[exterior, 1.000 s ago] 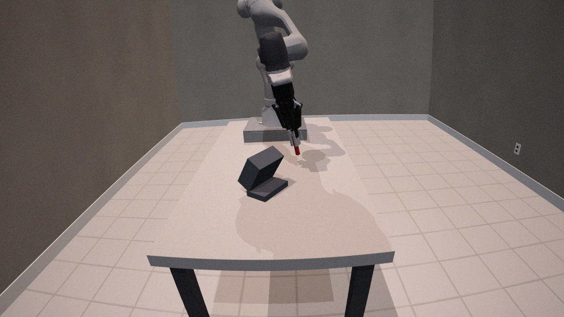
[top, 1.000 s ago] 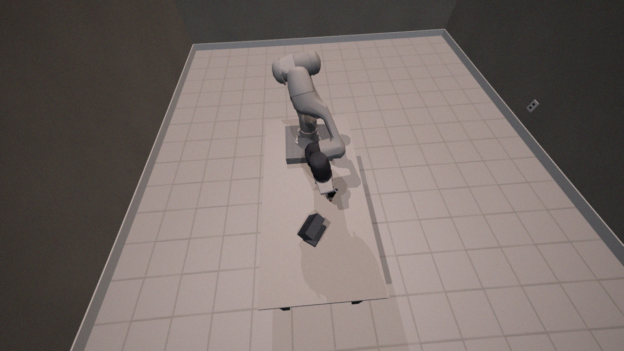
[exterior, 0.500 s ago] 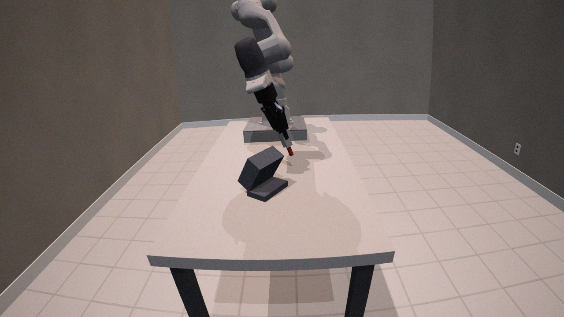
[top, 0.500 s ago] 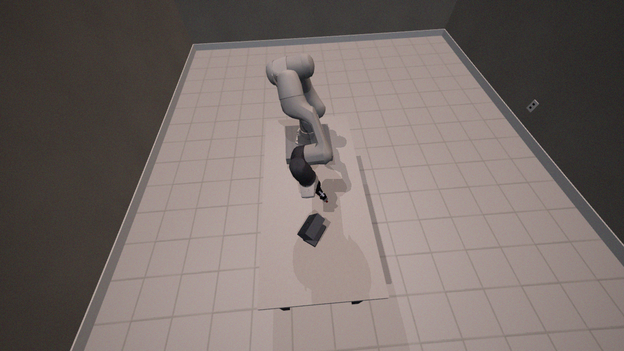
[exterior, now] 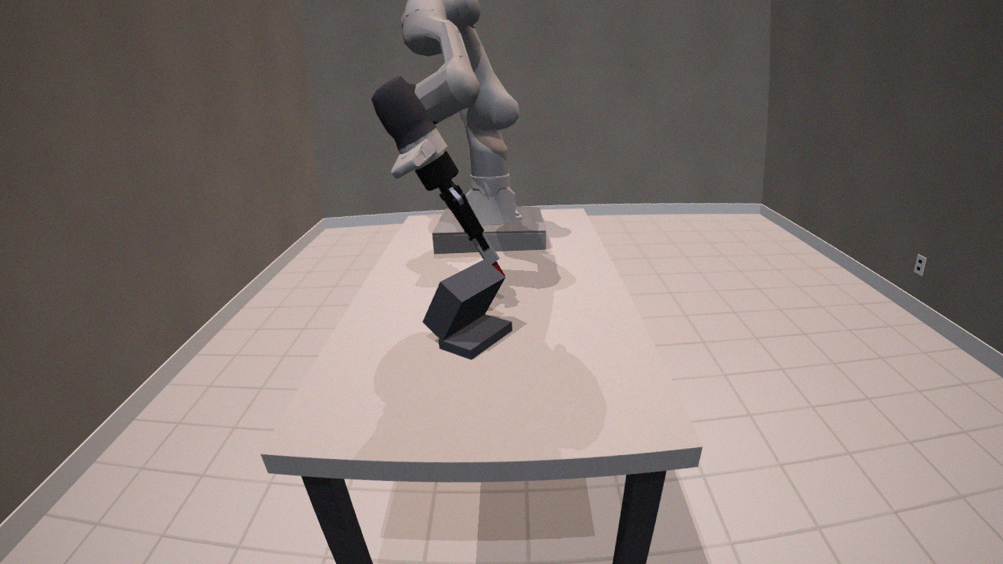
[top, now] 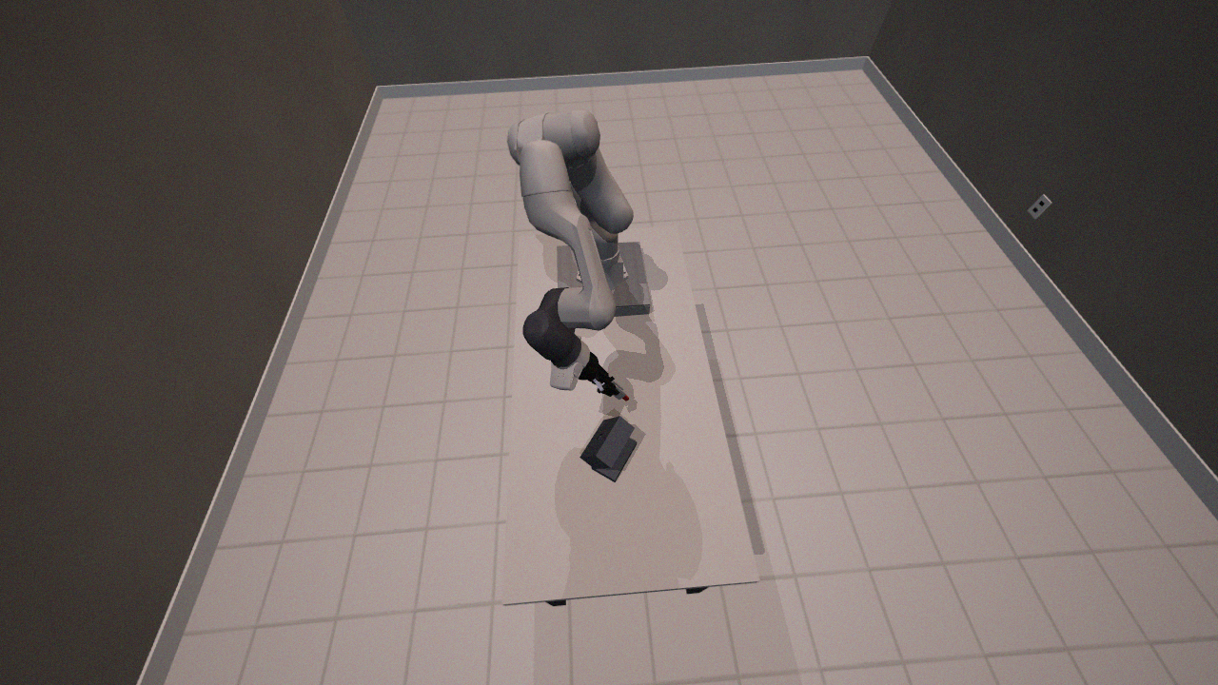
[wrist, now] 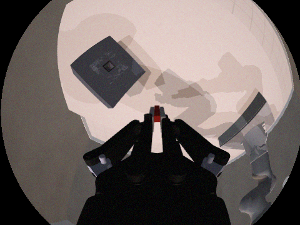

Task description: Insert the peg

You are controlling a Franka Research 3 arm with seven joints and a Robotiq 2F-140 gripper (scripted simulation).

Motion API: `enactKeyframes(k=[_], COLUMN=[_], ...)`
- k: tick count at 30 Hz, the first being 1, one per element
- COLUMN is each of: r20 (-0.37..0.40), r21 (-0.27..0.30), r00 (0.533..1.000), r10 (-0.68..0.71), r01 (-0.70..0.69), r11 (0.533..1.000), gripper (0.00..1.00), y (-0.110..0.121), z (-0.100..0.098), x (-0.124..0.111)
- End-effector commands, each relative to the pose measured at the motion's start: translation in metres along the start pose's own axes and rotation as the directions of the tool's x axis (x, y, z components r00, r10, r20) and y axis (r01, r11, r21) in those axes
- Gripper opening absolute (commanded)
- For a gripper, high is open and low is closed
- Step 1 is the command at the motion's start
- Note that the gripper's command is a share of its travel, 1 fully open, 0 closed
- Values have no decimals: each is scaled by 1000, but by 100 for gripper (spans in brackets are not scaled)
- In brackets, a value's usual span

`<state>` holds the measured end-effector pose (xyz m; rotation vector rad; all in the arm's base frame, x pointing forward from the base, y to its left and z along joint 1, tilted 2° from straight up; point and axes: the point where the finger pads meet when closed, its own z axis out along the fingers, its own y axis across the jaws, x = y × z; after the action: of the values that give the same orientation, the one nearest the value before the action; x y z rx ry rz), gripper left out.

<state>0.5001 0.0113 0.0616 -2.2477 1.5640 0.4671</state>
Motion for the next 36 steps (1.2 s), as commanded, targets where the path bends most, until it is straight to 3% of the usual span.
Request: enactKeyframes(k=[1, 16, 30, 36], r20=[58, 193, 333, 405], r21=[10, 110, 187, 219], r00=[996, 942, 848, 789], r10=[72, 274, 413, 462], r01=[-73, -299, -489, -575], r11=[997, 948, 852, 789], gripper=[0, 0, 0, 0], y=[4, 3, 1, 1], z=[1, -23, -51, -68], x=[-5, 28, 62, 81])
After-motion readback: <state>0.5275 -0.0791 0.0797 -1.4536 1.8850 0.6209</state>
